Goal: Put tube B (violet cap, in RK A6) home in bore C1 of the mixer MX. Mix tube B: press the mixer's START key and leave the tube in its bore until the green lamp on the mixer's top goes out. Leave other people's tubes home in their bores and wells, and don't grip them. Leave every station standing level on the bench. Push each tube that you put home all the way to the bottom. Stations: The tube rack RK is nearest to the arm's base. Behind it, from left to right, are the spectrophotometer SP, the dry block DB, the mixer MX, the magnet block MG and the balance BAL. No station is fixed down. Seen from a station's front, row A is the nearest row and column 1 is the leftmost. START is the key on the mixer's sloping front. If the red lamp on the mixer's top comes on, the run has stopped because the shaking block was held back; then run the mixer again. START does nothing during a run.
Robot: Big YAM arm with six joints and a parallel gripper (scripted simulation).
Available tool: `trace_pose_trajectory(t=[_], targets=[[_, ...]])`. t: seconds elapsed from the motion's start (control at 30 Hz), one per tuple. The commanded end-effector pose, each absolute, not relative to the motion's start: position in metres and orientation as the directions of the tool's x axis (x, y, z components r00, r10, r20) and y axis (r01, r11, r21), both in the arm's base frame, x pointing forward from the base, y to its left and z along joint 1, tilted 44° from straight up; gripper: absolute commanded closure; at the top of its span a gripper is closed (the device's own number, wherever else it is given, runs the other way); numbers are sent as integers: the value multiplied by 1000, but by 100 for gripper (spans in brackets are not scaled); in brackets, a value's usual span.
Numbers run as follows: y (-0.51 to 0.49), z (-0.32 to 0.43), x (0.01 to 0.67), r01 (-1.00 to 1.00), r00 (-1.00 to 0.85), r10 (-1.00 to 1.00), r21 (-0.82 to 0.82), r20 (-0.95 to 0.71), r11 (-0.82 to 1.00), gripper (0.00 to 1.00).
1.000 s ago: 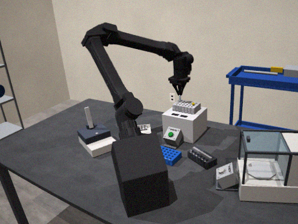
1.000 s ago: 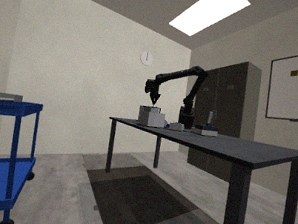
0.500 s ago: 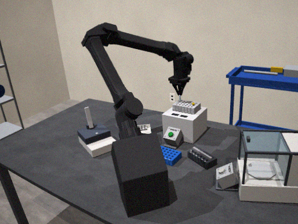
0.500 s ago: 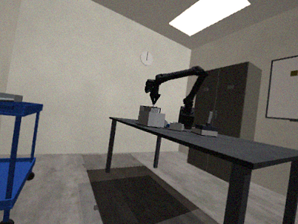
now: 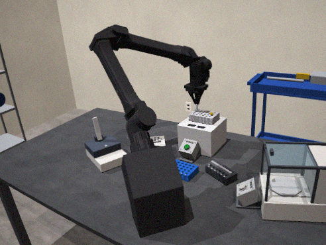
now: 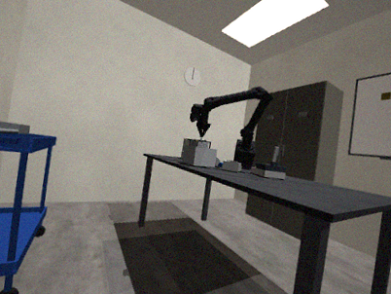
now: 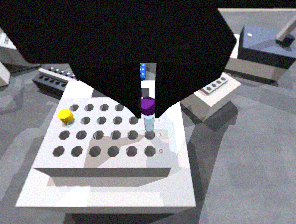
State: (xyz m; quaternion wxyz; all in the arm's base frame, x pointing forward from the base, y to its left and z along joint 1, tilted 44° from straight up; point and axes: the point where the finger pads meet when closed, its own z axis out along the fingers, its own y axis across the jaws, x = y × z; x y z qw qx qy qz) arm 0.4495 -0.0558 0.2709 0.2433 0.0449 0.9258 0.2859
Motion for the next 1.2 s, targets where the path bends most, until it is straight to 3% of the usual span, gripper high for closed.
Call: trace_pose_trajectory(t=[0.0,1.17], targets=[[-65,279,461,-66,-866,222,542,-448,838,91],[-63,284,464,-71,-863,220,540,-454,839,91]])
